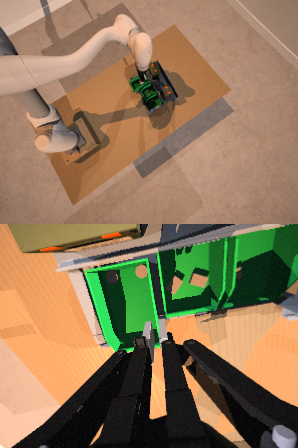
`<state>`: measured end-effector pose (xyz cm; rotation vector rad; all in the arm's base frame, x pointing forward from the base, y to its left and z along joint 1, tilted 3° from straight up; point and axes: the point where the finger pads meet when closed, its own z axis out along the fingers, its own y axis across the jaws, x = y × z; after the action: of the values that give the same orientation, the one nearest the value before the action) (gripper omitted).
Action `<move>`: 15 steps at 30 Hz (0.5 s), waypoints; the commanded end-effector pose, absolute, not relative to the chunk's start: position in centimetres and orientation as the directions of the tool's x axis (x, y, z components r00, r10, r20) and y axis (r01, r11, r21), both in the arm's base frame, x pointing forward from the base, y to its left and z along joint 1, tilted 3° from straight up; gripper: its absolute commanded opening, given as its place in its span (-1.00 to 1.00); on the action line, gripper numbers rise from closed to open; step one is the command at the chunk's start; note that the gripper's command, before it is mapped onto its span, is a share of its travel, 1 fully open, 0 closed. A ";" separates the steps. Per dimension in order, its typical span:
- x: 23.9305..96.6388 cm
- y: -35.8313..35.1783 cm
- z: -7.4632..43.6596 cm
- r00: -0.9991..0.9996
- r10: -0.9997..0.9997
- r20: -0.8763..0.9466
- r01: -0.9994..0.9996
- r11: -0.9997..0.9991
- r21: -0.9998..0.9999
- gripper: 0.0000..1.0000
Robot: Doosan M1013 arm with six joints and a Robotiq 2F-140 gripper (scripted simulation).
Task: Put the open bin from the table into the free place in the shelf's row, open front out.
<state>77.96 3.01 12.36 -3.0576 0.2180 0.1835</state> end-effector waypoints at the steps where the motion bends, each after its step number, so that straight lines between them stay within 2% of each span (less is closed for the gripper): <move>1: 78.0 3.0 12.5 0.983 -0.137 -0.124 -0.145 -0.987 -0.062 -0.88; 15: 78.0 3.0 12.8 0.983 -0.137 -0.124 -0.145 -0.987 -0.062 -0.88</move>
<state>77.95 2.99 12.77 -3.0576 0.2180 0.1835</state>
